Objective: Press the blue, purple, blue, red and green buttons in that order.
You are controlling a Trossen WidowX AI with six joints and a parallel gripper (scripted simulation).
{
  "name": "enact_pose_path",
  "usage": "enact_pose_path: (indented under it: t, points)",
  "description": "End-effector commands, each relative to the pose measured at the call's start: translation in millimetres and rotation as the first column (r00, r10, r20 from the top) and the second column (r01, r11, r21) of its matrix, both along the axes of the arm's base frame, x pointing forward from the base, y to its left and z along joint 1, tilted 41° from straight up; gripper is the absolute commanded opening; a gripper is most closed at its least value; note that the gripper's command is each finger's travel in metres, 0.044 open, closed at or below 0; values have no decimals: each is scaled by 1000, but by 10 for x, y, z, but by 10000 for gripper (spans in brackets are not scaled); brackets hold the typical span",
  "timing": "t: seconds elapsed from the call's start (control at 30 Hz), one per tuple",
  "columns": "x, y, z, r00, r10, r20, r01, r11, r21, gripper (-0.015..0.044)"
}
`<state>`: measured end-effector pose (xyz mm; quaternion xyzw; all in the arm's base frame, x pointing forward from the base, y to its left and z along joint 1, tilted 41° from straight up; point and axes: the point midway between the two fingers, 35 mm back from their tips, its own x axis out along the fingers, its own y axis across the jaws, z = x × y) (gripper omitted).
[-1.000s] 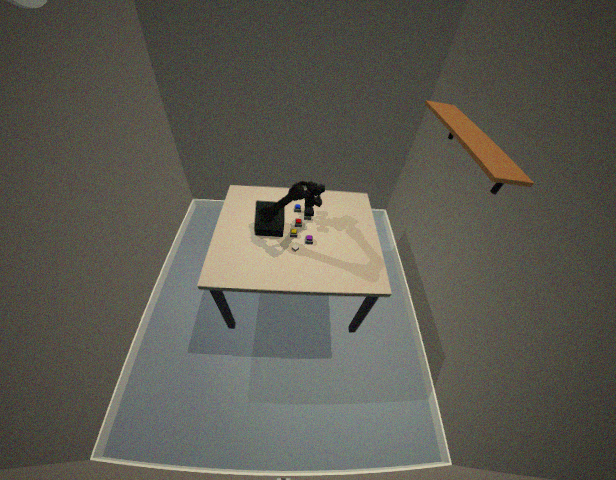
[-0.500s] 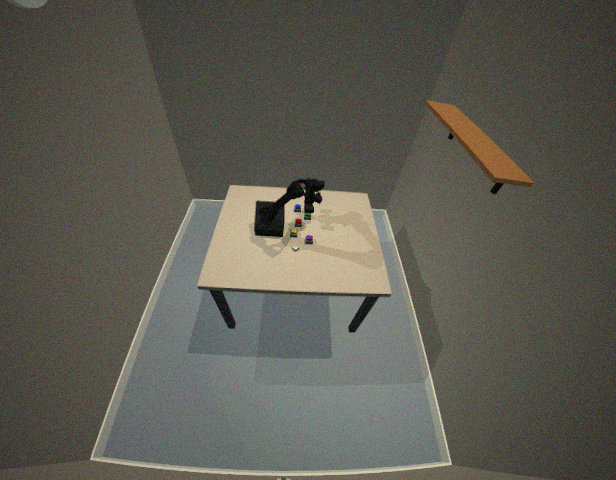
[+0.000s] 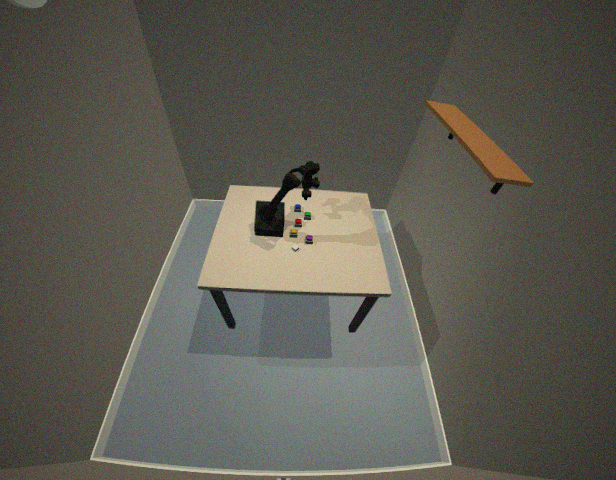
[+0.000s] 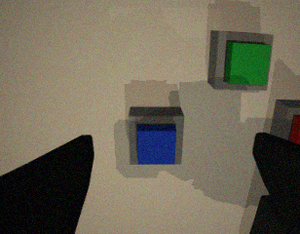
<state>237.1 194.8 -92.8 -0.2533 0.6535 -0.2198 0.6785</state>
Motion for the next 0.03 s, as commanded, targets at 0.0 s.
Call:
enact_pose_path:
  t: [0.0]
  points:
    - [-7, -23, -32, 1000, -19, -9, 19, 1000, -7, 400]
